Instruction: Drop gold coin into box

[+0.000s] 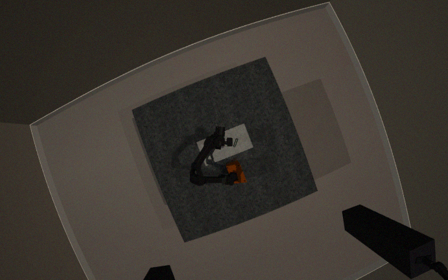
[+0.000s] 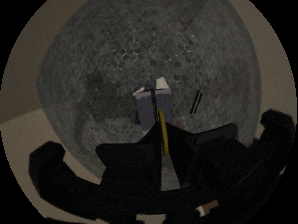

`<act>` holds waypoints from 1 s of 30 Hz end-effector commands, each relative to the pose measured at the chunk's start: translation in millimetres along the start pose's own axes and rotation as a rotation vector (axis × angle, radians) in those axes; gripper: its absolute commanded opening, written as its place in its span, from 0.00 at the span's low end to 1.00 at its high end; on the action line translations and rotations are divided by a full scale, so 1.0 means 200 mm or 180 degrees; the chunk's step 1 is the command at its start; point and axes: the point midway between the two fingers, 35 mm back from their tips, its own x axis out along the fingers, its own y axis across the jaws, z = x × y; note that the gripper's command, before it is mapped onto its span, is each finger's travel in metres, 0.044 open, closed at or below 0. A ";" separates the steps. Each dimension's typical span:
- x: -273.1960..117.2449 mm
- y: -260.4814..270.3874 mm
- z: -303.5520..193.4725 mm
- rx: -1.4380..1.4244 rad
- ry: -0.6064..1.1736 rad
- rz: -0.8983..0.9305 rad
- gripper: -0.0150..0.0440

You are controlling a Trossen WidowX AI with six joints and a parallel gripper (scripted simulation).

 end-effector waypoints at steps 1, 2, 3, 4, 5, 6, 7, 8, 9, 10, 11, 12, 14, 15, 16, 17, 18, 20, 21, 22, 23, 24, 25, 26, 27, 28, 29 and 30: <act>-0.01 0.01 0.00 0.0005 -0.0007 0.0001 0.25; -0.01 0.02 0.00 0.0006 -0.0007 0.0001 0.25; -0.01 0.02 0.00 0.0006 -0.0007 0.0001 0.25; -0.01 0.02 0.00 0.0006 -0.0007 0.0001 0.25; -0.01 0.02 0.00 0.0006 -0.0007 0.0001 0.25; -0.01 0.02 0.00 0.0006 -0.0007 0.0001 0.25; -0.01 0.03 0.00 0.0006 -0.0007 0.0001 0.25; -0.01 0.03 0.00 0.0005 -0.0007 0.0001 0.25; -0.01 0.02 0.00 0.0005 -0.0004 0.0000 0.26; -0.01 0.02 0.00 0.0005 -0.0002 -0.0002 0.25; -0.01 0.02 0.00 0.0004 0.0001 -0.0003 0.25; -0.01 0.01 0.00 0.0004 0.0003 -0.0004 0.25; -0.01 0.01 0.00 0.0004 0.0003 -0.0004 0.25; -0.01 0.01 0.00 0.0004 0.0003 -0.0004 0.25; -0.01 0.01 0.00 0.0004 0.0003 -0.0004 0.25; -0.01 0.01 0.00 0.0004 0.0003 -0.0004 0.25; -0.01 0.01 0.00 0.0004 0.0003 -0.0004 0.25; 0.00 0.01 0.00 0.0004 0.0003 -0.0004 0.25; 0.00 0.02 0.00 0.0004 0.0003 -0.0004 0.25; 0.01 0.02 0.00 0.0006 0.0003 -0.0004 0.25; 0.01 0.02 0.00 0.0010 0.0004 -0.0004 0.25; 0.01 0.02 0.00 0.0013 0.0004 -0.0004 0.25; 0.02 0.02 0.00 0.0015 0.0004 -0.0004 0.25; 0.02 0.02 0.00 0.0016 0.0004 -0.0004 0.25; 0.02 0.02 0.00 0.0017 0.0004 -0.0003 0.25; 0.03 0.02 0.00 0.0018 0.0004 -0.0003 0.25; 0.03 0.02 0.00 0.0018 0.0004 -0.0003 0.25; 0.03 0.02 0.00 0.0017 0.0004 -0.0003 0.25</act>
